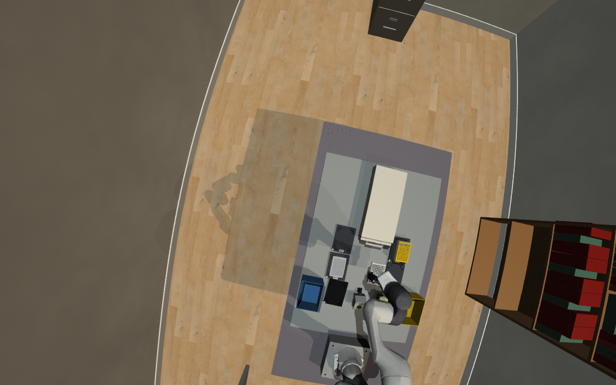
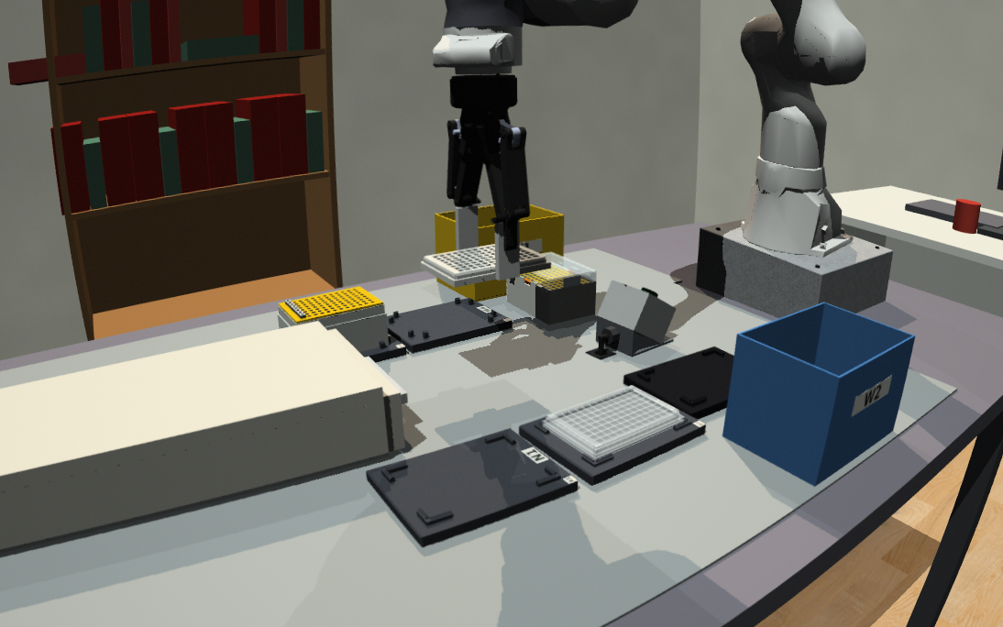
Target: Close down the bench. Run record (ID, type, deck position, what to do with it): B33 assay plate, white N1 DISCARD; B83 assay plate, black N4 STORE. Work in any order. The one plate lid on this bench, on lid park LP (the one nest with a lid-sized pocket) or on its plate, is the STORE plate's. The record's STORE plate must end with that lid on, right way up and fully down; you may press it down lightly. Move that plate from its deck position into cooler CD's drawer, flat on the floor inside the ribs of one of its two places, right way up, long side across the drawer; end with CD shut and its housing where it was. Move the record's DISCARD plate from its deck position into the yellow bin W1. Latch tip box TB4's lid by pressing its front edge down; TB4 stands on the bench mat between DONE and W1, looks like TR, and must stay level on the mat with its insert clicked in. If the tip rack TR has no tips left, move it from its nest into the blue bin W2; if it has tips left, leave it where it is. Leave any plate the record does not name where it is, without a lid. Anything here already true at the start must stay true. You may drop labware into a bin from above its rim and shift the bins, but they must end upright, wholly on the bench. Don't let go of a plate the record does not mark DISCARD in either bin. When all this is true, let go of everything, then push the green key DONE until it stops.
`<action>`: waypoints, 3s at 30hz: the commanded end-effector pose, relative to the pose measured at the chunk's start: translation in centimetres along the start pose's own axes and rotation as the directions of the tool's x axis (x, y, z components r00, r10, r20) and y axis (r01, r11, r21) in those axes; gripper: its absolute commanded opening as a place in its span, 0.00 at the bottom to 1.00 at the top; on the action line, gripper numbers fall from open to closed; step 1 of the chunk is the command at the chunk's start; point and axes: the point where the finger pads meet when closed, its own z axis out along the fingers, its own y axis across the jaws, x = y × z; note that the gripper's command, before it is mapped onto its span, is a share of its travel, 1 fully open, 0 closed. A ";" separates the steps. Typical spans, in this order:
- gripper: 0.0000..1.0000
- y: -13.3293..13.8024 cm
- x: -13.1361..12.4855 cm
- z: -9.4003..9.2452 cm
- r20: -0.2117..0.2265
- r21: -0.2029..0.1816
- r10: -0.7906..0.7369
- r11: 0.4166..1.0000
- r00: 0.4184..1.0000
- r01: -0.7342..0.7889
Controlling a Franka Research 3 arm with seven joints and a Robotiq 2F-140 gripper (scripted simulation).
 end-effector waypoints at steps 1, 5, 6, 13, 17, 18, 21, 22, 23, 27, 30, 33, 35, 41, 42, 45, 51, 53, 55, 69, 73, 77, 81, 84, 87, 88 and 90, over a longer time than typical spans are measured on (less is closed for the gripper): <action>0.00 0.7 -0.2 -0.2 -0.010 0.002 -0.024 1.000 1.000 0.024; 0.00 1.5 -0.8 -0.2 -0.010 0.002 -0.024 1.000 1.000 0.024; 0.00 1.8 -0.9 -0.2 -0.010 0.002 -0.024 1.000 1.000 0.024; 0.00 2.9 -1.7 -0.2 -0.010 0.002 -0.024 1.000 1.000 0.024; 0.00 3.7 -2.3 -0.2 -0.010 0.002 -0.024 1.000 1.000 0.024; 0.00 4.0 -2.4 -0.2 -0.010 0.002 -0.024 1.000 1.000 0.024; 0.00 4.6 -2.9 -0.1 -0.010 0.002 -0.024 1.000 1.000 0.024; 0.00 4.9 -3.0 -0.1 -0.010 0.002 -0.024 1.000 1.000 0.024; 0.00 5.1 -3.2 -0.1 -0.010 0.002 -0.024 1.000 1.000 0.024; 0.00 6.0 -3.7 -0.1 -0.010 0.002 -0.024 1.000 1.000 0.024; 0.00 6.2 -3.9 -0.1 -0.010 0.002 -0.024 1.000 1.000 0.024; 0.00 6.8 -4.3 -0.1 -0.010 0.002 -0.024 1.000 1.000 0.024; 0.00 7.3 -4.6 -0.1 -0.010 0.002 -0.024 1.000 1.000 0.024; 0.00 8.6 -5.5 -0.1 -0.010 0.002 -0.024 1.000 1.000 0.024; 0.00 8.8 -5.7 -0.1 -0.010 0.002 -0.024 1.000 1.000 0.024; 0.00 9.5 -6.1 -0.1 -0.010 0.002 -0.024 1.000 1.000 0.024; 0.00 10.4 -6.7 -0.1 -0.010 0.002 -0.024 1.000 1.000 0.024; 0.00 10.8 -7.0 -0.1 -0.010 0.002 -0.024 1.000 1.000 0.024; 0.00 11.3 -7.3 -0.1 -0.010 0.002 -0.024 1.000 1.000 0.024; 0.00 13.9 -9.1 -0.1 -0.010 0.002 -0.024 1.000 1.000 0.024; 0.00 14.8 -9.7 -0.1 -0.010 0.002 -0.024 1.000 1.000 0.024; 0.00 15.7 -10.3 0.0 -0.010 0.002 -0.024 1.000 1.000 0.024; 0.00 16.1 -10.6 0.0 -0.010 0.002 -0.024 1.000 1.000 0.024; 0.00 16.8 -11.0 0.0 -0.010 0.002 -0.024 1.000 1.000 0.024; 0.00 17.5 -11.5 0.0 -0.010 0.002 -0.024 1.000 1.000 0.024; 0.00 17.7 -11.6 0.0 -0.010 0.002 -0.024 1.000 1.000 0.024; 0.00 18.1 -11.9 0.0 -0.010 0.002 -0.024 1.000 1.000 0.024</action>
